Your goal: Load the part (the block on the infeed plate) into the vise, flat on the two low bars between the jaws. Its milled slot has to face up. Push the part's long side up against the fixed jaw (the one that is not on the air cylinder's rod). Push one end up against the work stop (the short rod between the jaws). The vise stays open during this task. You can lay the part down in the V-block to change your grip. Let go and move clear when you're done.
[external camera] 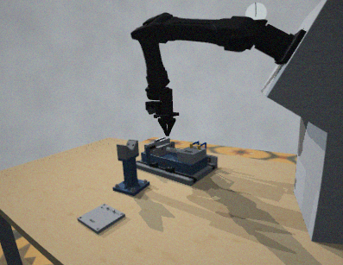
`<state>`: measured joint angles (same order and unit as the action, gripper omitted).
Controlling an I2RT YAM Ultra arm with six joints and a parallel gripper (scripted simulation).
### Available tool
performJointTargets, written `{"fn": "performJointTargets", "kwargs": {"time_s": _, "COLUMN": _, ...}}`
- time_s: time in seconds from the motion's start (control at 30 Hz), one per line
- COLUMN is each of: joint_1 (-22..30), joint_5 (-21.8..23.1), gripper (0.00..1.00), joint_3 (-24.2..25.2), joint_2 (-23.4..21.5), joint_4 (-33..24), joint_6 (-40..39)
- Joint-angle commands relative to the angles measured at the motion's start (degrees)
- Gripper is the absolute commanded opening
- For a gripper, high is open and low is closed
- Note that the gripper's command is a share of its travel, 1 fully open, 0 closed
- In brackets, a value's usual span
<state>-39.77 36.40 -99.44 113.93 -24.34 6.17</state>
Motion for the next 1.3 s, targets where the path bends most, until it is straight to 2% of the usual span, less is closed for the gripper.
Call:
{"fn": "performJointTargets", "kwargs": {"time_s": 0.0, "joint_1": -0.8, "joint_5": -0.1, "gripper": 0.0, "joint_3": 1.8, "joint_2": -1.7, "joint_4": 0.6, "joint_6": -0.2}}
{"fn": "performJointTargets", "kwargs": {"time_s": 0.27, "joint_1": -0.5, "joint_5": -0.3, "gripper": 0.0, "joint_3": 1.8, "joint_2": -1.5, "joint_4": 0.7, "joint_6": -0.4}}
{"fn": "performJointTargets", "kwargs": {"time_s": 0.57, "joint_1": 0.1, "joint_5": -0.5, "gripper": 0.0, "joint_3": 1.7, "joint_2": 0.7, "joint_4": 1.0, "joint_6": -0.6}}
{"fn": "performJointTargets", "kwargs": {"time_s": 1.27, "joint_1": 0.4, "joint_5": -0.8, "gripper": 0.0, "joint_3": 1.3, "joint_2": 1.4, "joint_4": 1.1, "joint_6": -0.9}}
